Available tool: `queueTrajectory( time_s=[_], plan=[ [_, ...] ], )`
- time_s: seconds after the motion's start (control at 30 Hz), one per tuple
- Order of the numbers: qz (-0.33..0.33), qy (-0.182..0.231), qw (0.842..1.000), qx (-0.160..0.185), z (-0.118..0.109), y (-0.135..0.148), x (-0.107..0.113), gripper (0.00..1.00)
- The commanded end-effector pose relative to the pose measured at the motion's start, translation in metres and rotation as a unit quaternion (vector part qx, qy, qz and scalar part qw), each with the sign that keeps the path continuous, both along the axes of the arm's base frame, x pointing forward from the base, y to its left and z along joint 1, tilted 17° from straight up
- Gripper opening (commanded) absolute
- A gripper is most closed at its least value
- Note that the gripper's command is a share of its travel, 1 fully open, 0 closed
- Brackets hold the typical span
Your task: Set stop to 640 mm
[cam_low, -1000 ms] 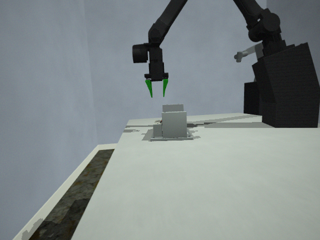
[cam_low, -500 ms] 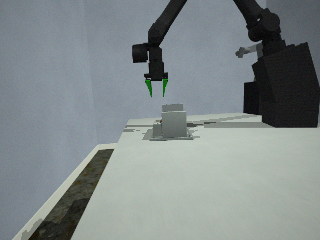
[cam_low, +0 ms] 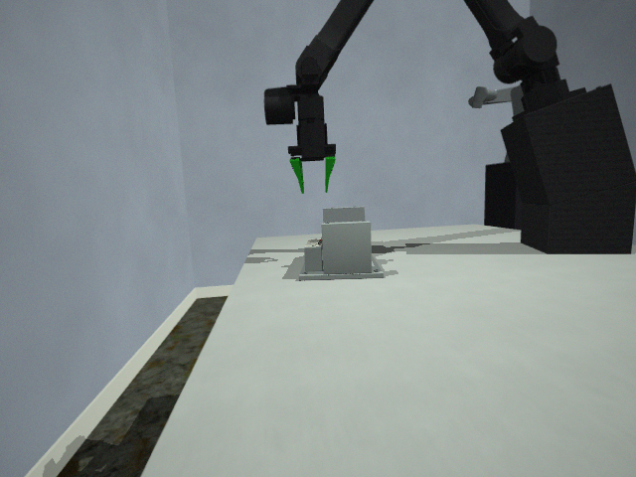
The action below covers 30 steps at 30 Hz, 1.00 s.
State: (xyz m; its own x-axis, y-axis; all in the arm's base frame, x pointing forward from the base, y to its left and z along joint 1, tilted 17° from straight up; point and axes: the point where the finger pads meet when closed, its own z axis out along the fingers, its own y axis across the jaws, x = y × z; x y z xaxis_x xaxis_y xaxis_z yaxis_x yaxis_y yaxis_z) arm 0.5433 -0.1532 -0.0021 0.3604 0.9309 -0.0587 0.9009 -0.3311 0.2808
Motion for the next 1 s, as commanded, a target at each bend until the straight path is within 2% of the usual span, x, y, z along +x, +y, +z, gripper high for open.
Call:
queueTrajectory(
  time_s=[0.0,0.1,0.23,0.3,0.33,0.37,0.4,0.43,0.5,0.53,0.57,0.63,0.73,0.97],
  plan=[
    [-0.001,-0.022,1.000,-0.007,0.017,-0.014,-0.004,0.53],
    [-0.001,-0.021,1.000,-0.008,0.011,-0.025,-0.030,0.53],
    [-0.001,-0.020,1.000,-0.009,0.001,-0.045,-0.074,0.53],
    [-0.001,-0.020,1.000,-0.009,0.001,-0.045,-0.074,0.53],
    [-0.001,0.000,1.000,-0.002,-0.020,-0.047,-0.090,0.53],
    [-0.001,-0.003,1.000,-0.003,-0.019,-0.051,-0.098,0.53],
    [-0.001,-0.019,1.000,-0.010,-0.004,-0.056,-0.100,0.53],
    [-0.001,-0.018,1.000,-0.010,-0.005,-0.058,-0.104,0.53],
    [-0.001,-0.018,1.000,-0.010,-0.006,-0.059,-0.108,0.53],
    [0.010,-0.010,1.000,-0.006,-0.015,-0.048,-0.106,0.53],
    [0.010,-0.016,1.000,-0.009,-0.013,-0.054,-0.093,0.53],
    [0.010,-0.021,1.000,-0.012,-0.008,-0.055,-0.092,0.53],
    [0.004,-0.011,1.000,-0.008,-0.015,-0.056,-0.105,0.53],
    [-0.002,-0.011,1.000,-0.006,-0.025,-0.060,-0.100,0.53]
  ],
)
